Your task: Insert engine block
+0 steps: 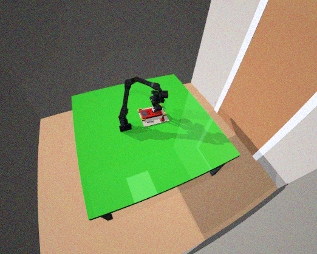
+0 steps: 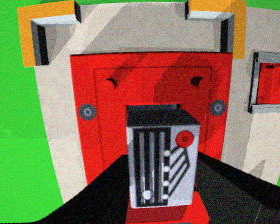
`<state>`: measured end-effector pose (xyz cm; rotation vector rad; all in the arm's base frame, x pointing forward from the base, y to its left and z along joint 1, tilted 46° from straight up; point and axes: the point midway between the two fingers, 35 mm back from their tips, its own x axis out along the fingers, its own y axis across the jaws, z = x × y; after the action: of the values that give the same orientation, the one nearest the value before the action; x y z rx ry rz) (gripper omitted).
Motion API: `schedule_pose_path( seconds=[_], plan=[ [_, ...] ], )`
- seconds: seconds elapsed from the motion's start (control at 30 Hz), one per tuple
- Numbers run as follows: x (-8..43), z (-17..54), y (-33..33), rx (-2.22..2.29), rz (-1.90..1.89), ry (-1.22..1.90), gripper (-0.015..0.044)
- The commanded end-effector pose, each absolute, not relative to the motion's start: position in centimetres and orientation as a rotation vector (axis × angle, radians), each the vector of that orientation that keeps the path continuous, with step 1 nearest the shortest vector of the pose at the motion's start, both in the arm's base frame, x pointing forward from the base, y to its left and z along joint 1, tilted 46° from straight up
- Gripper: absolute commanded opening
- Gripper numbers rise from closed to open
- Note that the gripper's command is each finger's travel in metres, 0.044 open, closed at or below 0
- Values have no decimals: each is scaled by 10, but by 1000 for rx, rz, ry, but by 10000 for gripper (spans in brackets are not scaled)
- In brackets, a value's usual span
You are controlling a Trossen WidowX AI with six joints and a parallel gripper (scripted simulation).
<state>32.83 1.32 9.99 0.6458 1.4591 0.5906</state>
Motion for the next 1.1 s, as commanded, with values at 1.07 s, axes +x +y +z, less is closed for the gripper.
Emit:
schedule_pose_path(
  seconds=[1.07],
  plan=[
    [329,94,20,649,591,1454,160]
  ],
)
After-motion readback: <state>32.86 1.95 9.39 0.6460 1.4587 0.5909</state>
